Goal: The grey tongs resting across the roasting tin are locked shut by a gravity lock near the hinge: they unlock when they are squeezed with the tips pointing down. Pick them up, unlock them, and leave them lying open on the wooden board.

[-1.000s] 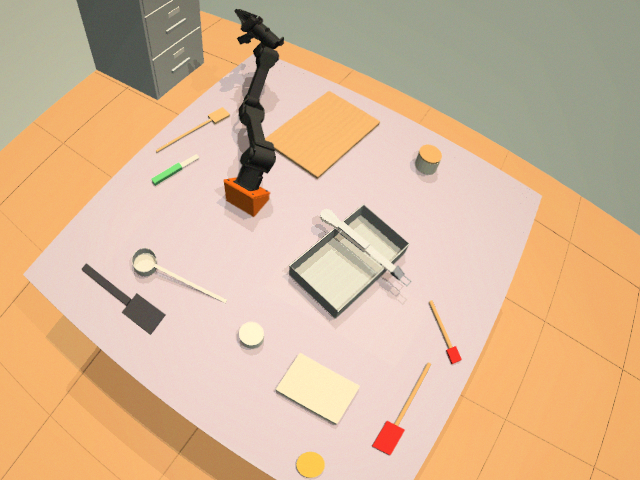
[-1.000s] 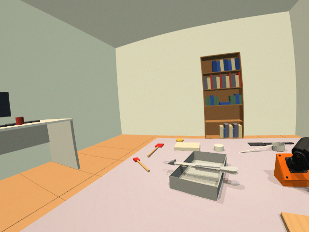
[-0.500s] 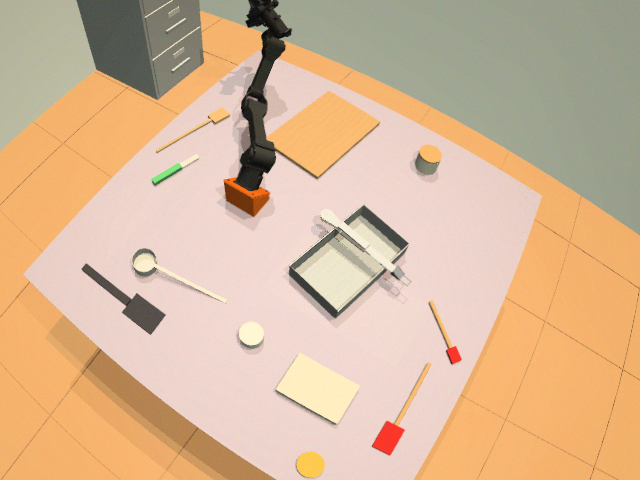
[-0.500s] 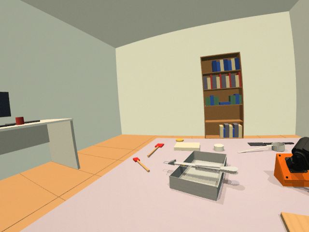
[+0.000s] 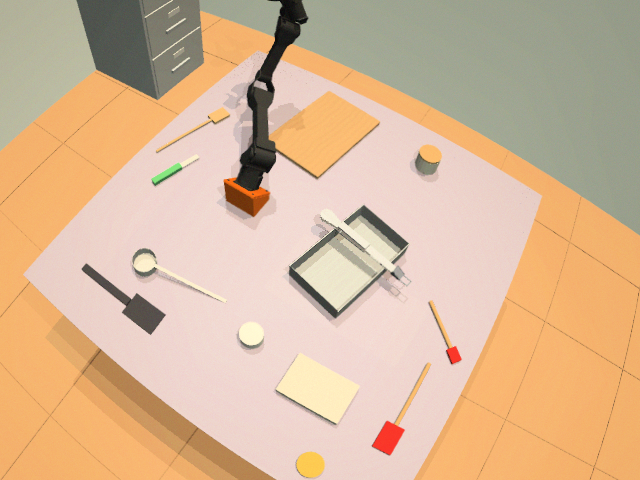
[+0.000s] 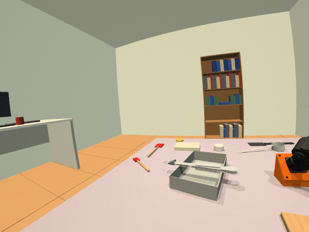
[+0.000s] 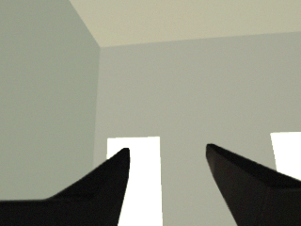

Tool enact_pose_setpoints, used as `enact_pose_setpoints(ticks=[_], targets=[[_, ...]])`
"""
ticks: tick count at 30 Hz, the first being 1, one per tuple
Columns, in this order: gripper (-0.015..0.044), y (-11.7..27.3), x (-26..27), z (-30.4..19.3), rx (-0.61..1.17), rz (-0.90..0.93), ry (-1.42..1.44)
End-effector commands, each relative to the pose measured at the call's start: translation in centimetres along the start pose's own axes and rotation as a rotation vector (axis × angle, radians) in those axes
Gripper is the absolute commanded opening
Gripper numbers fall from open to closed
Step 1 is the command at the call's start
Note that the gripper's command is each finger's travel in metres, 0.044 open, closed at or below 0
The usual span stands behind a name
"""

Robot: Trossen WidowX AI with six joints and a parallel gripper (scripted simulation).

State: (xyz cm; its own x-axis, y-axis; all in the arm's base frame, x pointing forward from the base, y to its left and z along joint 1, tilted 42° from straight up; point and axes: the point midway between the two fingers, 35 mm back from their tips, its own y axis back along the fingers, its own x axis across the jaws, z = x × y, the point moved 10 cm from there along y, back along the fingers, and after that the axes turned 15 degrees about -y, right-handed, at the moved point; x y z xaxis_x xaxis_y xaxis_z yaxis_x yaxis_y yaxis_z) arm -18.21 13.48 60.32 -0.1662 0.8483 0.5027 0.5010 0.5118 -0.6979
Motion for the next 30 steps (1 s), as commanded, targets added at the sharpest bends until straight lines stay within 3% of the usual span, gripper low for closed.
enact_pose_setpoints(ticks=[1,12,30], targets=[[0.026,-0.3,-0.8,-1.3,0.043,-0.003,0.052],[0.026,-1.8,-5.4,-7.8,0.268,-0.04,0.223],[0.026,-1.6,-11.2,-14.3,0.526,-0.084,0.443]])
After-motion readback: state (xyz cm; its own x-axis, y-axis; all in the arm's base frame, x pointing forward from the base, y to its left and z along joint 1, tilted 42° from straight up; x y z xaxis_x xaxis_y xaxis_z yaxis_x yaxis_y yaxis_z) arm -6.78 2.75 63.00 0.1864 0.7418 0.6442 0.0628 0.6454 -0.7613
